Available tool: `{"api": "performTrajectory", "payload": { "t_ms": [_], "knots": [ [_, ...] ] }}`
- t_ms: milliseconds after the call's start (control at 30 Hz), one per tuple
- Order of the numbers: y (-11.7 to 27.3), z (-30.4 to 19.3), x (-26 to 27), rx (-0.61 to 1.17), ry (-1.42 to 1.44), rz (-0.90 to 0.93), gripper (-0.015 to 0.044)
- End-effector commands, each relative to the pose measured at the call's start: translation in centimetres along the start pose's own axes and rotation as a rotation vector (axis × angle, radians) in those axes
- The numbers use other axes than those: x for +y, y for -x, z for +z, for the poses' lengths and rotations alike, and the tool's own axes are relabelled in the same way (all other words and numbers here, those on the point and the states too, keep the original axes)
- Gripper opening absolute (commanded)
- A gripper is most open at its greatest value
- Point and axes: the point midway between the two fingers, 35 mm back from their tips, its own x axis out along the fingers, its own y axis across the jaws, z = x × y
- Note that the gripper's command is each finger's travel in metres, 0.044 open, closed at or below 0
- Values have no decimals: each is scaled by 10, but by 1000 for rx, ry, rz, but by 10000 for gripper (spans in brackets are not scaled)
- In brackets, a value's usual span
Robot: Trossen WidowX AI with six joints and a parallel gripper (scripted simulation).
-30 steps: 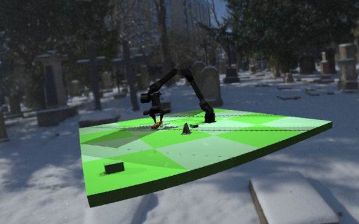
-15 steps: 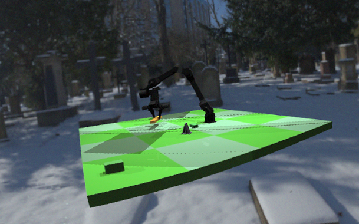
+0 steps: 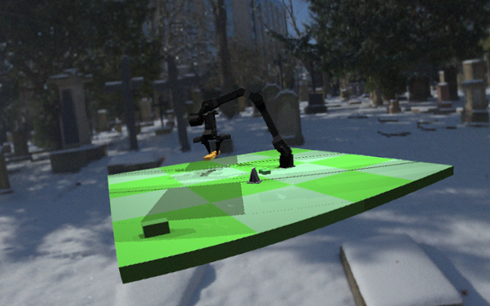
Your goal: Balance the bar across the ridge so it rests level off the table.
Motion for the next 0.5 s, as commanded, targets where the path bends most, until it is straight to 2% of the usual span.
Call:
{"api": "performTrajectory", "payload": {
  "t_ms": [0, 300, 467],
  "knots": [
    [16, -1, 1, 6, 3, -14, 0],
    [30, 0, 3, 7, 6, -14, 0],
    [30, 17, 6, 5, 63, -14, 0]
  ]
}}
